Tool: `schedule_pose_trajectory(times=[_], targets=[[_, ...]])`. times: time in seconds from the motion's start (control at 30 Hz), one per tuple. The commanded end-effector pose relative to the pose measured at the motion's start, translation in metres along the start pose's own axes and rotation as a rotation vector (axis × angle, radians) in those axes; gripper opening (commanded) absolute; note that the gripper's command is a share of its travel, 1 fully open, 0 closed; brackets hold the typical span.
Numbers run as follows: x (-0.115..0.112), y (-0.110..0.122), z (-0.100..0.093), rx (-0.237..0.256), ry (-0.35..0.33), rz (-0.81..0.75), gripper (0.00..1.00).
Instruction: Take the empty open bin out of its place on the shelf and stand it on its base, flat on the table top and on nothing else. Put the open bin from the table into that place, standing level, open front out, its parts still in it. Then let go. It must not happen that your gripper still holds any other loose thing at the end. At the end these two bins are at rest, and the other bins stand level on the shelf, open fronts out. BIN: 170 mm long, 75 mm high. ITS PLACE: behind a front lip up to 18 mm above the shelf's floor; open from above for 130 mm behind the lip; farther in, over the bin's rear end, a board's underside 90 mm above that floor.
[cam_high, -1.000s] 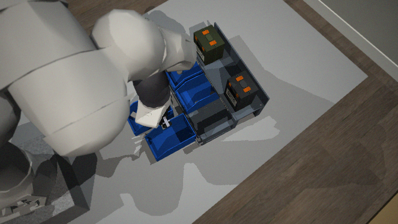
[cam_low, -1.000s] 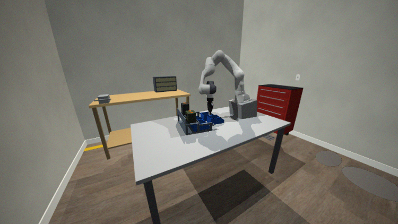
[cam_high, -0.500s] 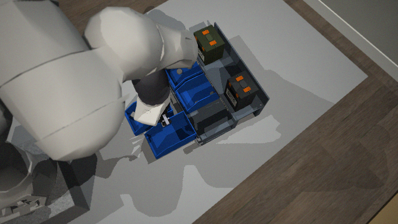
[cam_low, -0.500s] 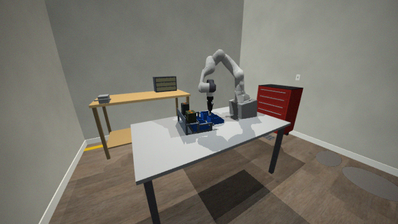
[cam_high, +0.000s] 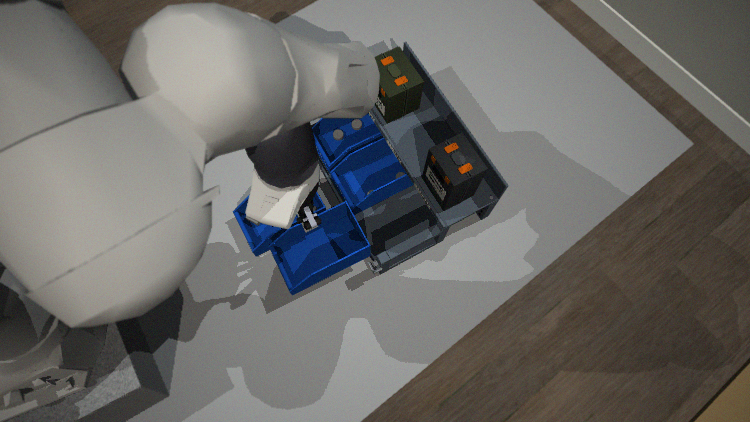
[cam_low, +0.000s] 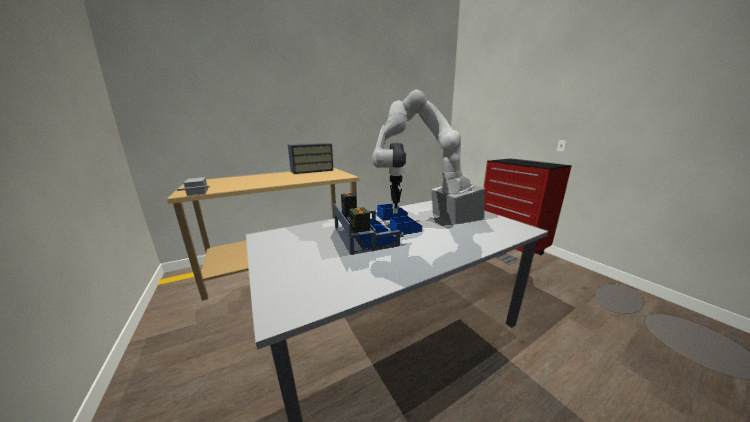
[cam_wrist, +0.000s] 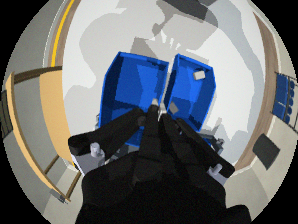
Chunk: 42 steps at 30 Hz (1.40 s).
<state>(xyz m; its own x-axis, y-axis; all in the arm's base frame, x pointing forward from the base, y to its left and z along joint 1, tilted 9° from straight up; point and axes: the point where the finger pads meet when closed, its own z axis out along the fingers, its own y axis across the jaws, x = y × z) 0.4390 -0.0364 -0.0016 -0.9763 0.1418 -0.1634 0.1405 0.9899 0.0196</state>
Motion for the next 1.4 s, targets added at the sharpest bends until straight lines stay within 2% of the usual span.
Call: schedule_pose_trajectory(times=[0.0,0.23,0.5,1.17,1.37], targets=[[0.004,-0.004,-0.012,0.011,0.013,-0.032,0.00],[0.003,-0.004,-0.028,0.011,0.013,-0.032,0.00],[0.003,-0.004,-0.034,0.011,0.013,-0.032,0.00],[0.003,-0.003,-0.035,0.011,0.013,-0.032,0.00],[0.005,0.005,-0.035,0.011,0.013,-0.032,0.00]])
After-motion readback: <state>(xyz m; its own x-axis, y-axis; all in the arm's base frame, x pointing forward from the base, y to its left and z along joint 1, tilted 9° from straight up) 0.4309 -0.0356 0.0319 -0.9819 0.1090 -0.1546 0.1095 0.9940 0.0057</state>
